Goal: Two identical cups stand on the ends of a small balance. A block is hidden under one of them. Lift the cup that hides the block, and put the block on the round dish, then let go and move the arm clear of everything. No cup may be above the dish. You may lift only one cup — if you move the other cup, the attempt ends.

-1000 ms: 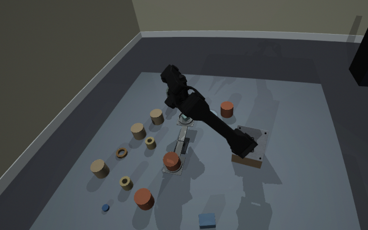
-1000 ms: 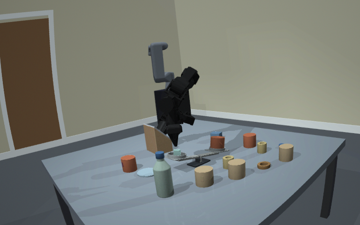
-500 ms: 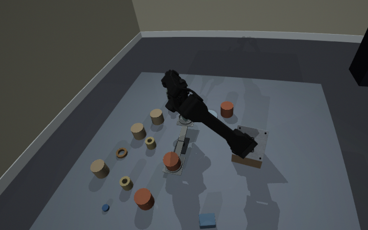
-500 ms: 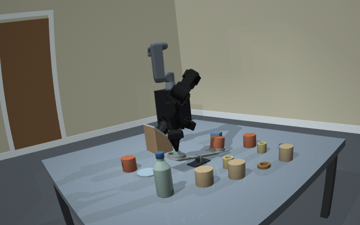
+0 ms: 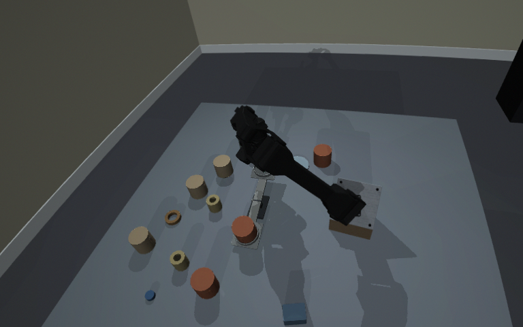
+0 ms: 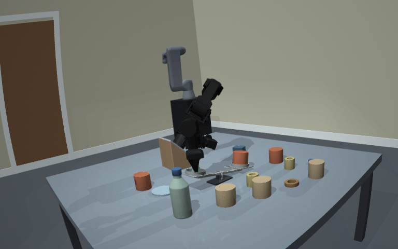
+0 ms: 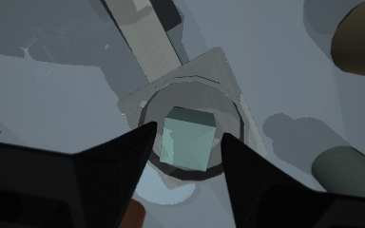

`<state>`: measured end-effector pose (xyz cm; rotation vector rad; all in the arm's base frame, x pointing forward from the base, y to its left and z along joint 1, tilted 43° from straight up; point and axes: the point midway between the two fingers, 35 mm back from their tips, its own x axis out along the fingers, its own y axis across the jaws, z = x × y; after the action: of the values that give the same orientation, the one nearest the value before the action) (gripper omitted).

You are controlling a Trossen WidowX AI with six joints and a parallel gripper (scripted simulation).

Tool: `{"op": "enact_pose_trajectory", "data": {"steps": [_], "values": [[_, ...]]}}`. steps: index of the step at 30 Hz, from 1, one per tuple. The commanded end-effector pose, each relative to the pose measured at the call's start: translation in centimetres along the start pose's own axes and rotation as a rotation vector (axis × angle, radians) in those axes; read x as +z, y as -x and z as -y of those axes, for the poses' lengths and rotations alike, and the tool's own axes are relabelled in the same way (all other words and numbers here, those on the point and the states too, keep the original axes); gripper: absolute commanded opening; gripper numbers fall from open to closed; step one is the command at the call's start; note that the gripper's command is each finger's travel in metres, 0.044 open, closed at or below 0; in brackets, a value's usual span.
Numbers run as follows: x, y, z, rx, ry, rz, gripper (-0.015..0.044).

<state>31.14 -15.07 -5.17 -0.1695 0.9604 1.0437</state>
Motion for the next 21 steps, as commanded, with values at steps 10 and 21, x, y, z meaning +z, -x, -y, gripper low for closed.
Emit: {"op": "enact_pose_trajectory", "data": {"steps": [10, 21], "values": [[-0.1, -0.3, 0.0, 0.005, -0.007, 0.004, 0.0056], [-0.1, 5.2, 0.4, 0.003, -0.008, 0.000, 0.0000]]}}
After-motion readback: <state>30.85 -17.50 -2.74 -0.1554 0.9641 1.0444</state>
